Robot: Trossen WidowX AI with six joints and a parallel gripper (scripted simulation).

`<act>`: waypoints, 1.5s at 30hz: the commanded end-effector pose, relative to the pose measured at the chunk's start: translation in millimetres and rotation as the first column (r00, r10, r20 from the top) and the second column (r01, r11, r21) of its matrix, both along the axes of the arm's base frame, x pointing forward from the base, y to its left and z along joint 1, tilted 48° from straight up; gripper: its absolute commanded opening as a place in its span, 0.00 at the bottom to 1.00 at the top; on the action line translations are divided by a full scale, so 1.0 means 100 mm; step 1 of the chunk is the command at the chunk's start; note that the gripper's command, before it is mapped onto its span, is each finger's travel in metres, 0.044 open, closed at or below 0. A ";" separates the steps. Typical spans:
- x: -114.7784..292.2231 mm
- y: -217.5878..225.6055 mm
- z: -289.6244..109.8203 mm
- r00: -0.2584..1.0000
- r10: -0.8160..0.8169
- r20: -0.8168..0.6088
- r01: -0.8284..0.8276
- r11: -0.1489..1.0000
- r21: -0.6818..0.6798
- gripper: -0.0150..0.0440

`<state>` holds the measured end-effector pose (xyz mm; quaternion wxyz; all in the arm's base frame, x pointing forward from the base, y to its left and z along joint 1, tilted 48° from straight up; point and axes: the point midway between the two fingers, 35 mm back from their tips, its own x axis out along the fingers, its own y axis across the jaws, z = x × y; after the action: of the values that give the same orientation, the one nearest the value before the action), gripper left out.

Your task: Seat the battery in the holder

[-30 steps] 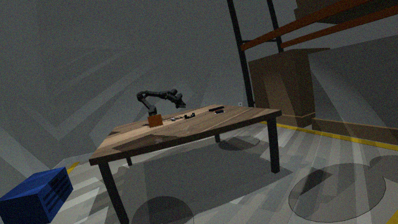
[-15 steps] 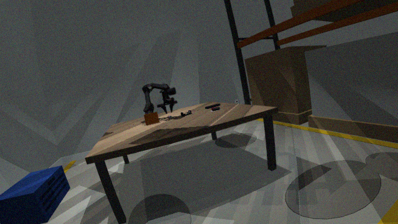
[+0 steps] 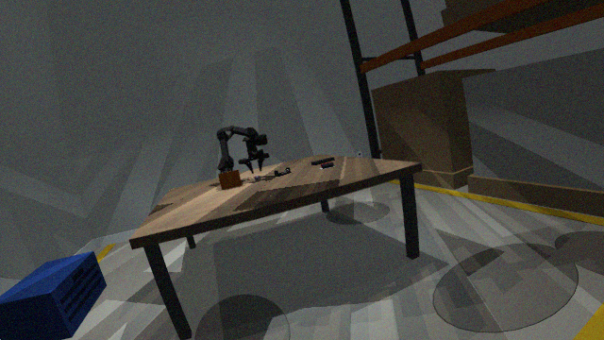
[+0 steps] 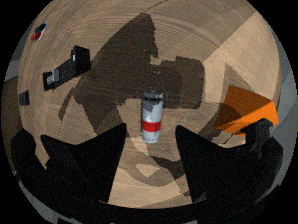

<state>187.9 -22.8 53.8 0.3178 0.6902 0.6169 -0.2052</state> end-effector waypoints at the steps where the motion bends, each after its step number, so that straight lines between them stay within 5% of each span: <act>1: 0.00 0.05 -0.04 1.000 -0.003 -0.004 0.003 1.000 0.005 0.67; 24: 0.05 0.32 -0.27 1.000 -0.002 -0.003 0.002 1.000 0.010 0.67; 29: 0.05 0.32 -0.27 1.000 -0.002 -0.003 0.002 1.000 0.010 0.45; 45: -0.02 -0.02 0.03 1.000 -0.002 -0.004 0.002 1.000 0.006 0.39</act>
<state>188.0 -11.9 45.2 0.3106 0.6920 0.6184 -0.2057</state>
